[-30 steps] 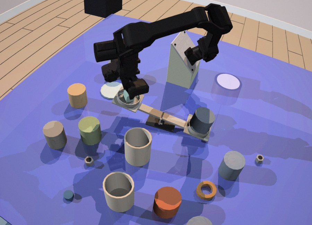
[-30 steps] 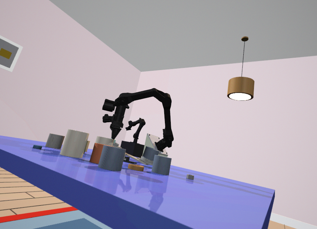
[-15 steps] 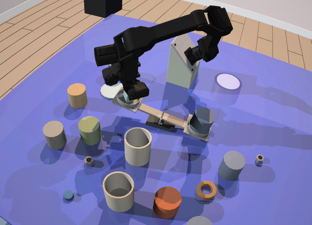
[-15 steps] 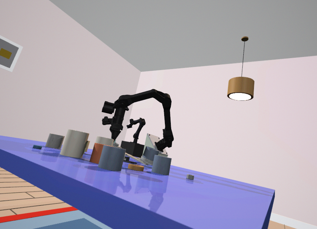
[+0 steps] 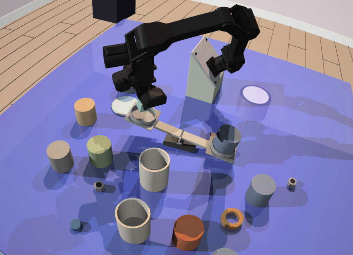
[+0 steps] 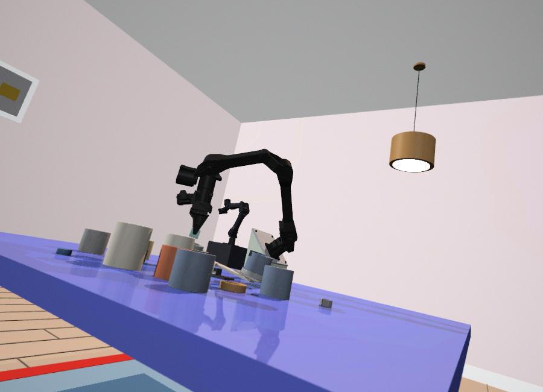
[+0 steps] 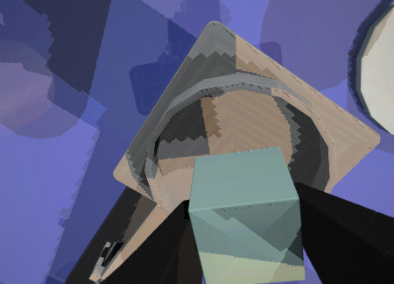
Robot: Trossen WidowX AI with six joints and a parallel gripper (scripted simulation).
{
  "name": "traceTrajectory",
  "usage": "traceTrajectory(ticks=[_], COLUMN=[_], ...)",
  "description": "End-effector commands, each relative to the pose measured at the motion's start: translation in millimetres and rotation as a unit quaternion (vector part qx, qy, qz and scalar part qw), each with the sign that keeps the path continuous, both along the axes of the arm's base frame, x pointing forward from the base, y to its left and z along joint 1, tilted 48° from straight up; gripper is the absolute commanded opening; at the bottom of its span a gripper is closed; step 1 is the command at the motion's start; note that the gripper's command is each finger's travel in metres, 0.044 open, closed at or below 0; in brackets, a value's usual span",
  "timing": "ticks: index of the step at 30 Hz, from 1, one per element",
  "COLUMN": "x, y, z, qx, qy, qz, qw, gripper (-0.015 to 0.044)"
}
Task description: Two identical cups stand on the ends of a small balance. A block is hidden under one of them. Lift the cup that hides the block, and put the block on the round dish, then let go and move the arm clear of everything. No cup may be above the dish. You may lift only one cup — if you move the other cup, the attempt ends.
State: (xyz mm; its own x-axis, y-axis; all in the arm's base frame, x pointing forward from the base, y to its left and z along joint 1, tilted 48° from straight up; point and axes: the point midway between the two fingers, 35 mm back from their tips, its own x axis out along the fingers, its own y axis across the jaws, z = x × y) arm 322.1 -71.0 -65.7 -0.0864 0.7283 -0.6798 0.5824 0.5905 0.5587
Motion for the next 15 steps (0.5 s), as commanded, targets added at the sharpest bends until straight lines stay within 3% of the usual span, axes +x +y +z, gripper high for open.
traceTrajectory(ticks=[1, 9, 15], x=[3, 2, -5], y=[-20, -46, -52], z=[16, 43, 21], qx=[-0.004, -0.004, -0.005], qy=[-0.004, -0.003, -0.003], qz=[-0.001, 0.000, -0.001], qw=[1.000, 1.000, 1.000], gripper=[0.0000, 0.0000, 0.0000])
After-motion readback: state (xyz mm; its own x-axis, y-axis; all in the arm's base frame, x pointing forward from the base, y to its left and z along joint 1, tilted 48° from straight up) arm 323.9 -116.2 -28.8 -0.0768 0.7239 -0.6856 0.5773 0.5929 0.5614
